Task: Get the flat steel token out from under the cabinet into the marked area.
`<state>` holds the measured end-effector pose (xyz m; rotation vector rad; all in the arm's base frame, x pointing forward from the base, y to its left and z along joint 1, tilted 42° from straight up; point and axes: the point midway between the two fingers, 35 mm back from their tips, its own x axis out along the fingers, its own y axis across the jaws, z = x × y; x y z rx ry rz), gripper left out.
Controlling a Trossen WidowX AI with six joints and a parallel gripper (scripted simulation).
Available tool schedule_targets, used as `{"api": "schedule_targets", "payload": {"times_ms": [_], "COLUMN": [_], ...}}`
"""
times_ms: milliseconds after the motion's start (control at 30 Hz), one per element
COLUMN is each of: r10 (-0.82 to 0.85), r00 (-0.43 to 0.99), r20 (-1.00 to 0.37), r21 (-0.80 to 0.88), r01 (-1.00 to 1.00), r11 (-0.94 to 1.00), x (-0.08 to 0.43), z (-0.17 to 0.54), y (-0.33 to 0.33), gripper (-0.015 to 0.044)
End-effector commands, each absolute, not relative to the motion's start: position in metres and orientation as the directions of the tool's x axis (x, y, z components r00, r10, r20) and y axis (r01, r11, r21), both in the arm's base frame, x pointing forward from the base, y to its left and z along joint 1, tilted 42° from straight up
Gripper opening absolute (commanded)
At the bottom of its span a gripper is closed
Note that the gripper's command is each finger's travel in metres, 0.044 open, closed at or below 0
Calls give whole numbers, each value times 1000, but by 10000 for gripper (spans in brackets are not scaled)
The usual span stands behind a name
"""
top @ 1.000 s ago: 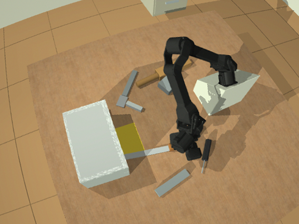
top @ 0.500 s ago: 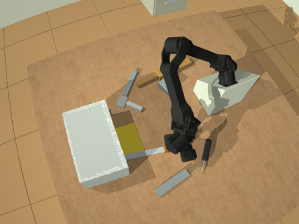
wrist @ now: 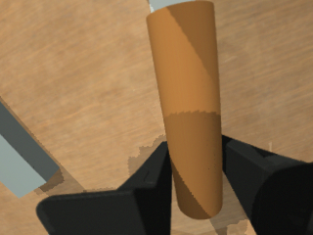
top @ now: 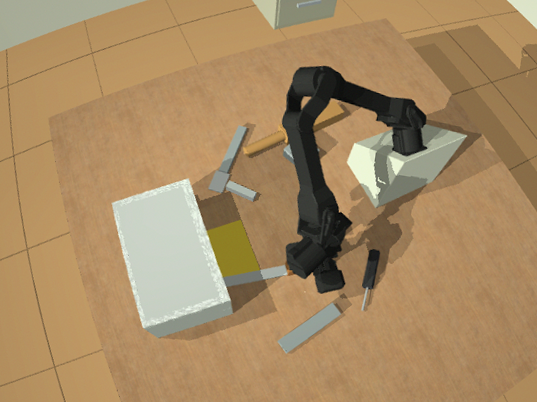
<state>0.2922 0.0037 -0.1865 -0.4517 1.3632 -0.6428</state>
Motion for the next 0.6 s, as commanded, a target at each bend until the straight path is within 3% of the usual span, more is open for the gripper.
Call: {"api": "schedule_targets", "payload": {"times_ms": [0,567], "r10": [-657,-657], "r00": [80,81], "r20": [-750,-750], "r21": [-641,-641], "r01": [157,158], "r11": [751,751], "x": [299,321], "z": [-186,-182], "y": [3,2], "gripper": [0,0]}}
